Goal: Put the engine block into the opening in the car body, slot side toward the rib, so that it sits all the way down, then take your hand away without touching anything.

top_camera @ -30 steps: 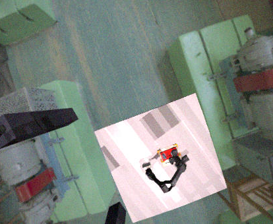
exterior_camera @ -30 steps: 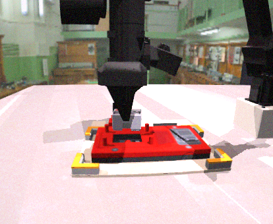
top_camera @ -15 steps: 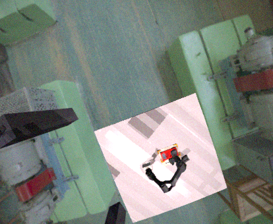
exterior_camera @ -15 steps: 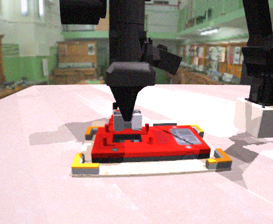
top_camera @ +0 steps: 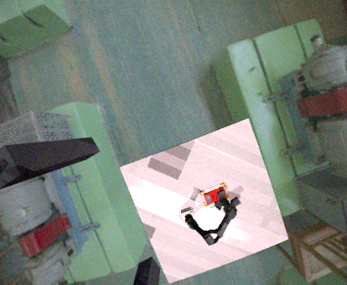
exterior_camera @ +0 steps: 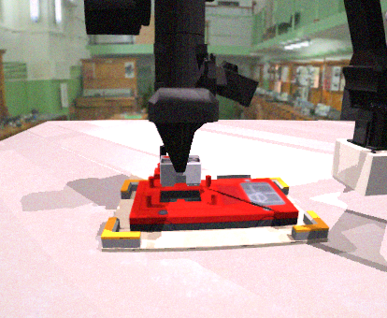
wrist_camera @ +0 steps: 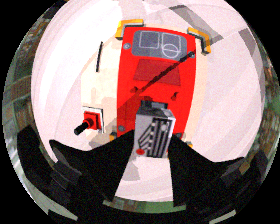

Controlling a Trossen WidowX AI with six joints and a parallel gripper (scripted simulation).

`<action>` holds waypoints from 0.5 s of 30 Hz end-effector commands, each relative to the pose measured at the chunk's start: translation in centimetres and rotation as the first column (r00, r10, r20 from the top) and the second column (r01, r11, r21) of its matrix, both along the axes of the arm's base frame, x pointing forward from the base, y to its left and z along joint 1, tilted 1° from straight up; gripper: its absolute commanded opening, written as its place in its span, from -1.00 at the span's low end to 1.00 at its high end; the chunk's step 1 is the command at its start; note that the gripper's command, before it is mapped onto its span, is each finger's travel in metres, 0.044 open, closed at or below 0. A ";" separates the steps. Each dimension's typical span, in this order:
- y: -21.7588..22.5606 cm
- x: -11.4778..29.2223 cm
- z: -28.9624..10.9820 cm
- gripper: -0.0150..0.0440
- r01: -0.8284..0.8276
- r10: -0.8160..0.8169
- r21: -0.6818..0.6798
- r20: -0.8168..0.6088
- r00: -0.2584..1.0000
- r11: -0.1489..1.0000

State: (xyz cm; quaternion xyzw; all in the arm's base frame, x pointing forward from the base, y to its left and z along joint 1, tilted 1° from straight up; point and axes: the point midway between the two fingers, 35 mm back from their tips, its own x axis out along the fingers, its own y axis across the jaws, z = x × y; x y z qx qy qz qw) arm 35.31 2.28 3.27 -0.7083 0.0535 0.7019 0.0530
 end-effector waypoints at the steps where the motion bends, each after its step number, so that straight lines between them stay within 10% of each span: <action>1: 0.1 0.0 0.0 0.05 0.104 -0.104 0.004 0.000 0.995 0.995; 15: 0.1 0.0 -0.3 0.05 -0.035 0.035 0.003 0.000 0.999 0.999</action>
